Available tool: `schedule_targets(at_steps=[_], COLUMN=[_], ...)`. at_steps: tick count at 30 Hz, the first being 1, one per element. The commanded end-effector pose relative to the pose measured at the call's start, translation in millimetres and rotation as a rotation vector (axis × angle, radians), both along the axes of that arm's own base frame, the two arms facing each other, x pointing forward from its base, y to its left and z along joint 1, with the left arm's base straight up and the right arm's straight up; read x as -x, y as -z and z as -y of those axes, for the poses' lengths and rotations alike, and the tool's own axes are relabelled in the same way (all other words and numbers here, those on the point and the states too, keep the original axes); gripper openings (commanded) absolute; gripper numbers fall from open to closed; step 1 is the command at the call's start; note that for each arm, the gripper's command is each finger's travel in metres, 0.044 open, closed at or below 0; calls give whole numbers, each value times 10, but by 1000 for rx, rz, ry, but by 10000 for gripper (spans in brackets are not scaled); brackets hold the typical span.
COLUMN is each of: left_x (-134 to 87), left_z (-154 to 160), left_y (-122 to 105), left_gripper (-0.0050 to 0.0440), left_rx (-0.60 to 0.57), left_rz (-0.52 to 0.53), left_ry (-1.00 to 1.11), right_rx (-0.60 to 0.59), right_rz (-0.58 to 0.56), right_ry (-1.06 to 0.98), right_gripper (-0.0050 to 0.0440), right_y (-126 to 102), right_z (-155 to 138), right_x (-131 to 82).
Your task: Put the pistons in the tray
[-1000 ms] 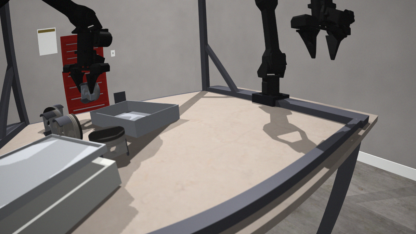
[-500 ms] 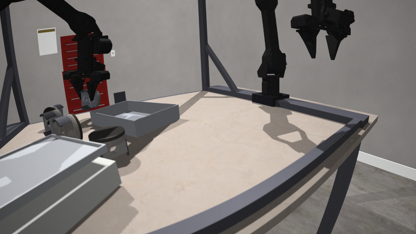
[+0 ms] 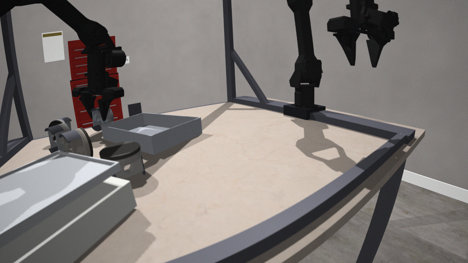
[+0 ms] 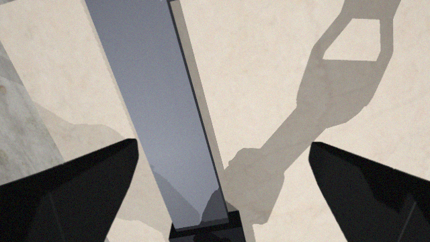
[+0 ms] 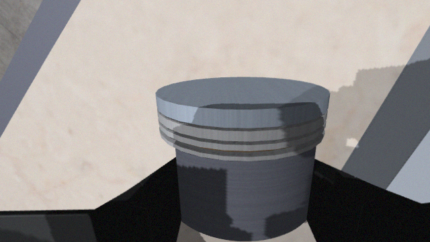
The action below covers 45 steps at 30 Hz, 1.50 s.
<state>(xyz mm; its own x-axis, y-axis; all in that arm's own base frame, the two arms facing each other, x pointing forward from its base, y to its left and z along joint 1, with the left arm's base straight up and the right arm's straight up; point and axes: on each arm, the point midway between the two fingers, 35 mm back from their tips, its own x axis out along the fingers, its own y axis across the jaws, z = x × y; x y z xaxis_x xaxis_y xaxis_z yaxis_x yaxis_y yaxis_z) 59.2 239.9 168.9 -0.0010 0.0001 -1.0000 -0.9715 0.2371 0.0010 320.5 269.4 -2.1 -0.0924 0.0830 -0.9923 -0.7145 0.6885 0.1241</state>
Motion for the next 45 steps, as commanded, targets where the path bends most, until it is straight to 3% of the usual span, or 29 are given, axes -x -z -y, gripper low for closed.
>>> schedule_targets(at_steps=[1, 6, 7, 12, 20, 21, 45], left_x=[-8, -8, -8, -8, -8, -8, -8], left_z=[-38, -38, -38, -38, -38, -38, -38], left_y=[-47, -47, -47, -47, -47, -47, -47], left_gripper=[400, 400, 400, 400, 400, 400, 400], left_rx=[-17, -17, -17, -17, -17, -17, -17], left_rz=[5, 5, 5, 5, 5, 5, 5], left_ry=[2, 2, 2, 2, 2, 2, 2], right_rx=[-36, -21, -36, -43, -32, -42, -36], right_rz=[40, 21, 43, 49, 35, 47, 43], right_ry=[-4, -5, -5, -5, -4, -4, -5], right_gripper=[158, 158, 158, 158, 158, 255, 255], right_y=[-122, 34, -61, -84, -15, -95, -60], right_z=[-85, -65, -85, -103, -82, -97, -85], right_x=[-55, -17, -61, -69, -44, -64, -61])
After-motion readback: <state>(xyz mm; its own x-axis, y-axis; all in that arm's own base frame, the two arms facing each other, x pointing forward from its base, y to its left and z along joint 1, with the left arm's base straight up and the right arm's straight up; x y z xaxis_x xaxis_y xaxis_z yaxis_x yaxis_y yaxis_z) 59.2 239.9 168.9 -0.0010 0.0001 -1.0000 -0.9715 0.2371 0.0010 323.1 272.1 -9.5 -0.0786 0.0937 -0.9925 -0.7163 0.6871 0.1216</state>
